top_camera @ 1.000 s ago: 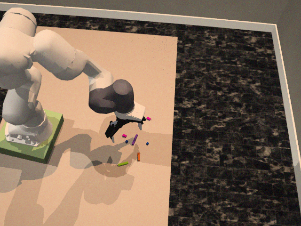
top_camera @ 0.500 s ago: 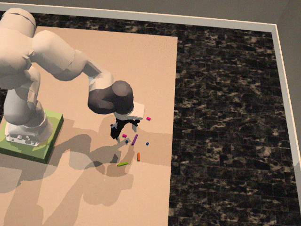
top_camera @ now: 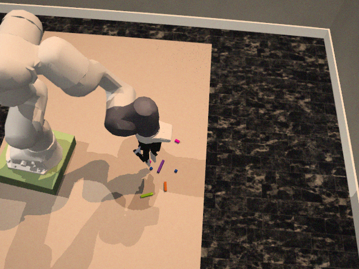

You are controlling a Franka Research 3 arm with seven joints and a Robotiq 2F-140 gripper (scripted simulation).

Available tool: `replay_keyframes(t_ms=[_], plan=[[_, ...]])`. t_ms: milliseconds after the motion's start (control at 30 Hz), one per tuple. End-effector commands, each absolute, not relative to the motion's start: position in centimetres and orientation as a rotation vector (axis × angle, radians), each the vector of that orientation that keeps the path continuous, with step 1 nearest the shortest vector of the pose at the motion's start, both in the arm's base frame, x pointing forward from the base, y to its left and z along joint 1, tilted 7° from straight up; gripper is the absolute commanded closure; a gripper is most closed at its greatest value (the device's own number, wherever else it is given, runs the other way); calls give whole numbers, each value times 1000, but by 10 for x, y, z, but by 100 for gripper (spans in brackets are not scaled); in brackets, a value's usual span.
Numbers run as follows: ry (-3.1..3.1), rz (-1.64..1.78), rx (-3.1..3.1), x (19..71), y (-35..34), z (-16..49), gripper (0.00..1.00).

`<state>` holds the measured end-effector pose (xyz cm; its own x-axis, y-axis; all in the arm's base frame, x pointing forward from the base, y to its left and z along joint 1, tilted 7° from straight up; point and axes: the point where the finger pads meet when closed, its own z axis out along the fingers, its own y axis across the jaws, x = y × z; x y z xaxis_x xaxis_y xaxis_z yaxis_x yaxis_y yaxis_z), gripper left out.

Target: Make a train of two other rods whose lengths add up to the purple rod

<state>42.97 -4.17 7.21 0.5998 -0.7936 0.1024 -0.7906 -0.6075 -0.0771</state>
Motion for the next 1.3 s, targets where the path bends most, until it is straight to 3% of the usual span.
replay_keyframes(t_ms=[0,1267], plan=[[1351,-194,-2803,429,-41,72,85],[1351,-194,-2803,431,-42,57,85]])
